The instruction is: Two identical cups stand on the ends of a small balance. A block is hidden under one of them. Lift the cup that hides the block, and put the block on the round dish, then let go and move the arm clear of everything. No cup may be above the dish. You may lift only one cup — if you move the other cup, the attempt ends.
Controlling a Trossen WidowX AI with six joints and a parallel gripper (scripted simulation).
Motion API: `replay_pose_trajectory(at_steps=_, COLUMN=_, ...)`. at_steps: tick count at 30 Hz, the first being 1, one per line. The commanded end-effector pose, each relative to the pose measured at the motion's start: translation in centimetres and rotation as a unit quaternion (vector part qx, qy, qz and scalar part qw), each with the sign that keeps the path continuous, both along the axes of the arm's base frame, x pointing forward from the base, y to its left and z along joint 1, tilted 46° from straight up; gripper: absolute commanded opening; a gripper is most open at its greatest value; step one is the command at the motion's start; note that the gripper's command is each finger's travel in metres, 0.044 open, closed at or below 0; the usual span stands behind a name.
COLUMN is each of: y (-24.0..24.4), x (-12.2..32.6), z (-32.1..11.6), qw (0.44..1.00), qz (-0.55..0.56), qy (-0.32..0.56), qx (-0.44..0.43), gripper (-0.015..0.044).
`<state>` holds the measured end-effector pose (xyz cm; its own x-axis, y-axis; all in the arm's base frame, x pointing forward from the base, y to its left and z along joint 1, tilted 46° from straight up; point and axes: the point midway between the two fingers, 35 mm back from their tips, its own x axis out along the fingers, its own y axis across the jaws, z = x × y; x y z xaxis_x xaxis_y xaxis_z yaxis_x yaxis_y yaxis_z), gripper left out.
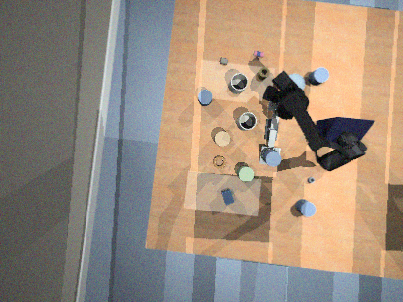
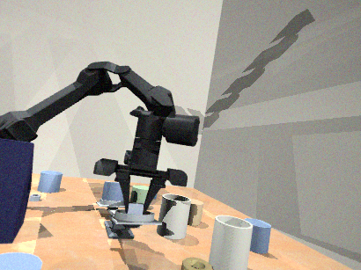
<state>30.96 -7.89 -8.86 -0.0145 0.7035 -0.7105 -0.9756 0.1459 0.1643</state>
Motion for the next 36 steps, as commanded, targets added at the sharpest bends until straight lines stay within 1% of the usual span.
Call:
replay_pose_trajectory(at_steps=1, y=0.0, x=0.0, z=0.0, qw=1.000, qz=-0.002, qy=0.001, qx=0.001, gripper=0.0082)
replay_pose_trajectory(at_steps=4, y=-0.6, x=0.1, z=0.5, qw=1.000, qz=-0.002, qy=0.001, qx=0.001, gripper=0.0003)
replay_pose_trajectory(at_steps=18, y=-6.5, x=0.2, z=6.4, qw=1.000, qz=-0.002, qy=0.002, qx=-0.001, gripper=0.0000)
replay_pose_trajectory(at_steps=23, y=-6.8, x=0.0, z=6.4, qw=1.000, qz=-0.002, qy=0.002, qx=-0.001, gripper=0.0000)
replay_pose_trajectory(at_steps=25, y=-7.3, x=-0.6, z=4.7, qw=1.000, qz=-0.003, qy=0.002, qx=-0.002, gripper=0.0000)
replay_pose_trajectory(at_steps=27, y=-7.9, x=-1.8, z=2.0, qw=1.000, qz=-0.003, qy=0.002, qx=-0.003, gripper=0.0000)
replay_pose_trajectory(at_steps=34, y=-8.4, x=-6.8, z=-7.0, qw=1.000, qz=-0.003, qy=0.002, qx=-0.004, gripper=0.0000)
replay_pose_trajectory(at_steps=36, y=-8.3, x=-7.9, z=-8.4, qw=1.000, qz=-0.002, qy=0.002, qx=-0.004, gripper=0.0000)
